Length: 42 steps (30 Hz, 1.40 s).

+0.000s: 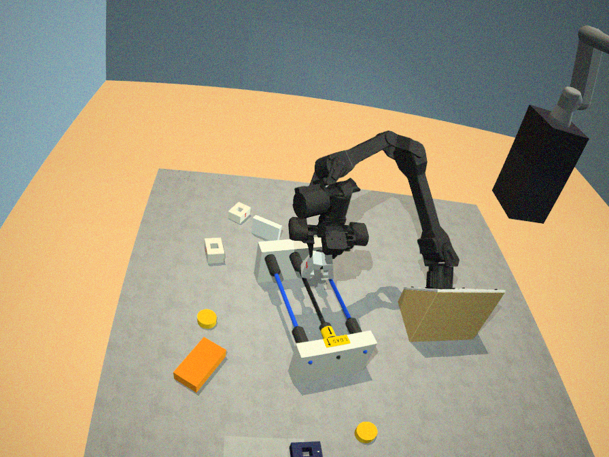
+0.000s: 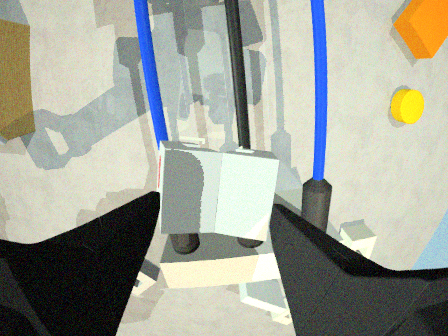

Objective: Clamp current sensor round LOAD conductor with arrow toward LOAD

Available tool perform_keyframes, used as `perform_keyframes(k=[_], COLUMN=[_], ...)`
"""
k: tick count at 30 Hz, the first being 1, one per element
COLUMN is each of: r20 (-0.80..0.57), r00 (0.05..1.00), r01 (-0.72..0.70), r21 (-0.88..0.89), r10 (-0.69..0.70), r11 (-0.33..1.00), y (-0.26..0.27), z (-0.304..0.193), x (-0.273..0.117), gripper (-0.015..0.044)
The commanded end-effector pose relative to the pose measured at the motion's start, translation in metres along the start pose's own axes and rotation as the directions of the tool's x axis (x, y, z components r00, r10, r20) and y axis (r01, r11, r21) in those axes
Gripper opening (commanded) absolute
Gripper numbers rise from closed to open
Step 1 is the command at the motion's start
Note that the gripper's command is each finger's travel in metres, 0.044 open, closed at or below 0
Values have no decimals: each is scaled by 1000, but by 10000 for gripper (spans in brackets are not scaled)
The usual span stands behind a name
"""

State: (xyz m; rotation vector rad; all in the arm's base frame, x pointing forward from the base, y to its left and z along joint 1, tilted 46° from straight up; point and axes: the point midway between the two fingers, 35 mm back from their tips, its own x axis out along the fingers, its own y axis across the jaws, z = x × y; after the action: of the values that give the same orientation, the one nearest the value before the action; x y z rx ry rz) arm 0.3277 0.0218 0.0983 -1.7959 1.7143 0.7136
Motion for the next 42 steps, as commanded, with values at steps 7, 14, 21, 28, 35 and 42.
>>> perform_keyframes(k=[7, 14, 21, 28, 35, 42], r20=[-3, -2, -2, -2, -3, -4], r00=[1000, 1000, 1000, 1000, 1000, 1000], r01=[6, 6, 6, 7, 6, 6], r21=[-239, -239, -239, -239, -239, -239], r10=[-7, -7, -7, -7, -7, -7], r11=[971, 971, 971, 971, 971, 971], y=[-23, -24, -25, -25, -25, -24], z=[8, 8, 8, 8, 8, 7], x=[5, 12, 24, 35, 46, 58], gripper=[0, 0, 0, 0, 0, 0])
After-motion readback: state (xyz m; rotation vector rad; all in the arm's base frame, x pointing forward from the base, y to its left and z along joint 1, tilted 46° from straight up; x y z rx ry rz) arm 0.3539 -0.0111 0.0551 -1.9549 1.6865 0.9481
